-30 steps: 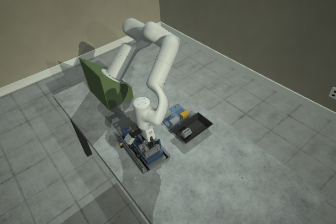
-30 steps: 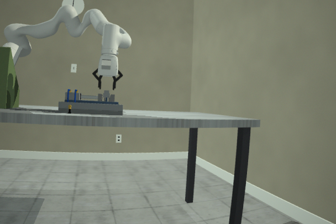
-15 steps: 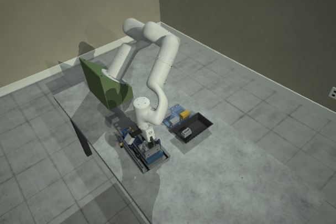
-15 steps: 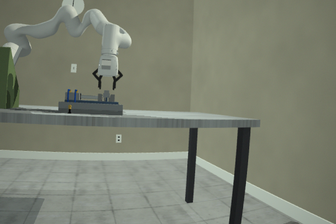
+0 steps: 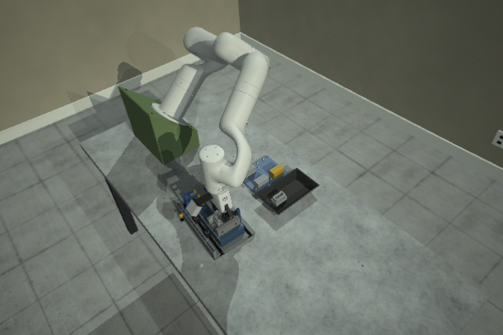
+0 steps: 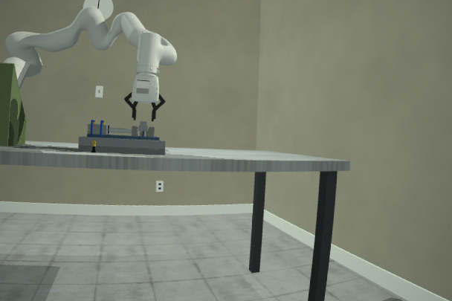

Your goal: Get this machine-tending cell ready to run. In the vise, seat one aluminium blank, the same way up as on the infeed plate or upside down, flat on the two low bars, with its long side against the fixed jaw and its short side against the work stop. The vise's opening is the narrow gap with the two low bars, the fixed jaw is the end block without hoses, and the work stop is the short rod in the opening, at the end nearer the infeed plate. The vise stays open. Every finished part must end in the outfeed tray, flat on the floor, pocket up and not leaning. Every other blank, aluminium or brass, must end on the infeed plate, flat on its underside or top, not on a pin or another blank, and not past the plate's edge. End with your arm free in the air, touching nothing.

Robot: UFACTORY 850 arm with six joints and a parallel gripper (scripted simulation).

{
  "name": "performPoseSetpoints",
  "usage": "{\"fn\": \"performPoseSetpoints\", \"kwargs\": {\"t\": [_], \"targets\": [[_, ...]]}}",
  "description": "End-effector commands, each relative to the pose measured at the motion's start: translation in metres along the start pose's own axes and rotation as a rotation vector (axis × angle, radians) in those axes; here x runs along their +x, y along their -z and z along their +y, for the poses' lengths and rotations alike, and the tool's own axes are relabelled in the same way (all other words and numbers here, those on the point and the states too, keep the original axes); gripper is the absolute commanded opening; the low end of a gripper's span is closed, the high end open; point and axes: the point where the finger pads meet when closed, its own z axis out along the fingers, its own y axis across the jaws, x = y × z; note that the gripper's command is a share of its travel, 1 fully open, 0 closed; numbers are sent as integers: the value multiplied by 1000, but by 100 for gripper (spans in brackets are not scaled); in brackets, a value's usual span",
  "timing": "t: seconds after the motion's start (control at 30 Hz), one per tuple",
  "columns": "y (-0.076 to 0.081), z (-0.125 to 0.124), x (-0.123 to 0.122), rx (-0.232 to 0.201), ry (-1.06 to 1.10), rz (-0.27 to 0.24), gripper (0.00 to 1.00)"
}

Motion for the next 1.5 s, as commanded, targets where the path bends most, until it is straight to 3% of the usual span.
{"fn": "performPoseSetpoints", "kwargs": {"t": [0.0, 1.47], "targets": [[0, -1, 0, 2, 1, 1, 69], [-12, -1, 0, 2, 1, 1, 69]]}}
